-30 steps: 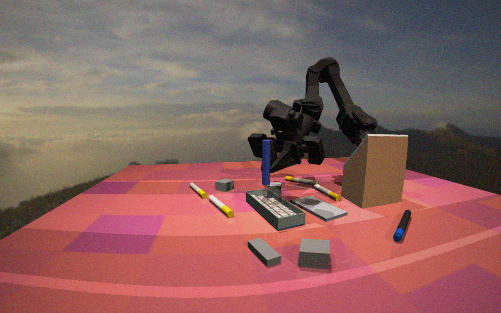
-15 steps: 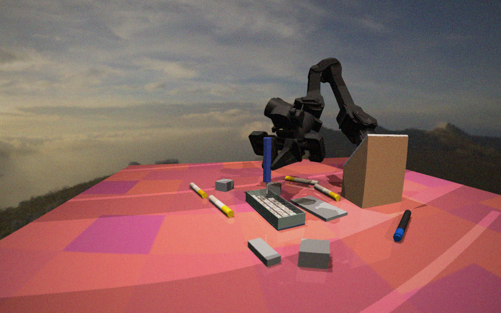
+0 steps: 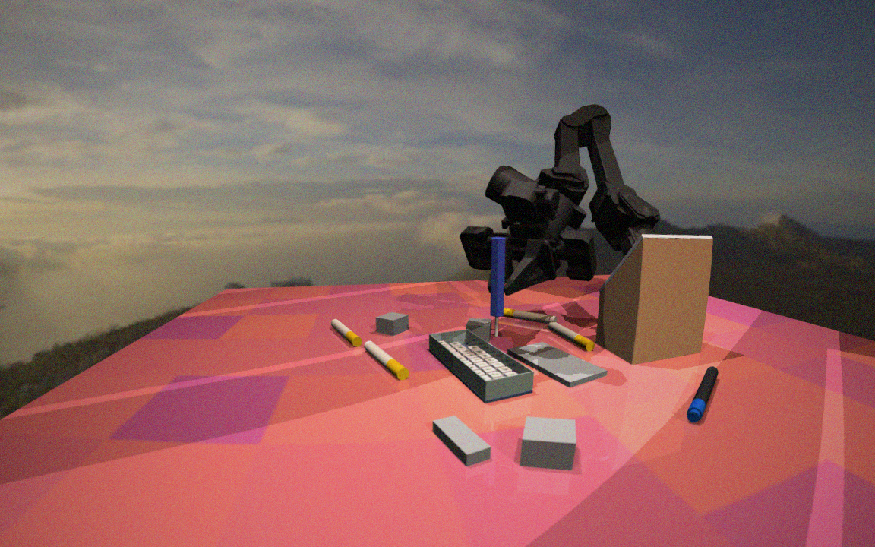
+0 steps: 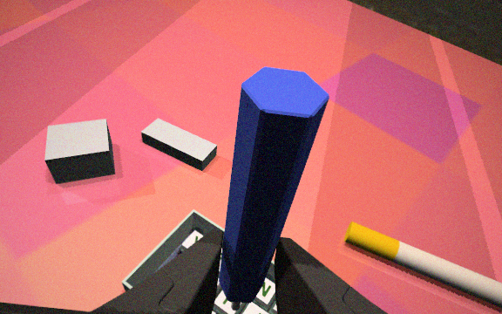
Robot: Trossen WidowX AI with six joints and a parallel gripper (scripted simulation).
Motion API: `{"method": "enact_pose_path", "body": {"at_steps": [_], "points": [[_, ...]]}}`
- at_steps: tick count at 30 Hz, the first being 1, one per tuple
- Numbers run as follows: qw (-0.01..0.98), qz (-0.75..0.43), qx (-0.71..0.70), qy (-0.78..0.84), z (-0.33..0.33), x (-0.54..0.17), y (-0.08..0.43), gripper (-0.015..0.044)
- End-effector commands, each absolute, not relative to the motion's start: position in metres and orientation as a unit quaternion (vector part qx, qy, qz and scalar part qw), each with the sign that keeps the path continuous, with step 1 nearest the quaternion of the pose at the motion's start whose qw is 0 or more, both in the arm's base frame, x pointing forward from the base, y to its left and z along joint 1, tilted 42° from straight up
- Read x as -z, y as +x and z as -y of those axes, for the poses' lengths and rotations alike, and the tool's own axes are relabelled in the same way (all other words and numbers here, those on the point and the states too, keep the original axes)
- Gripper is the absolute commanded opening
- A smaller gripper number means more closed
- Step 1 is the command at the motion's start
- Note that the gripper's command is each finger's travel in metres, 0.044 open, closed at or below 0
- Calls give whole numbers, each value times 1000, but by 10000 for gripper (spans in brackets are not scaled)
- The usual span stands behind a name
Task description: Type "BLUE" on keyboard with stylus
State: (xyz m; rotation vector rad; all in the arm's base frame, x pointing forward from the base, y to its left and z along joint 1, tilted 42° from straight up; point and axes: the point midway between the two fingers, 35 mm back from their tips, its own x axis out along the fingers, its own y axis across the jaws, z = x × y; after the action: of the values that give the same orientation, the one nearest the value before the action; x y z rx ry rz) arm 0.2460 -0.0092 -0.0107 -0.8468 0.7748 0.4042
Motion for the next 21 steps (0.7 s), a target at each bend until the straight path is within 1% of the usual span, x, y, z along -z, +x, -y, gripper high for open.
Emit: {"method": "enact_pose_path", "body": {"at_steps": [1, 13, 16, 21], "points": [[821, -365, -188, -396, 11, 14, 244, 0], [821, -364, -188, -397, 21, 25, 241, 0], [821, -365, -188, -397, 22, 26, 241, 79], [821, -365, -188, -397, 25, 29, 242, 81]]}}
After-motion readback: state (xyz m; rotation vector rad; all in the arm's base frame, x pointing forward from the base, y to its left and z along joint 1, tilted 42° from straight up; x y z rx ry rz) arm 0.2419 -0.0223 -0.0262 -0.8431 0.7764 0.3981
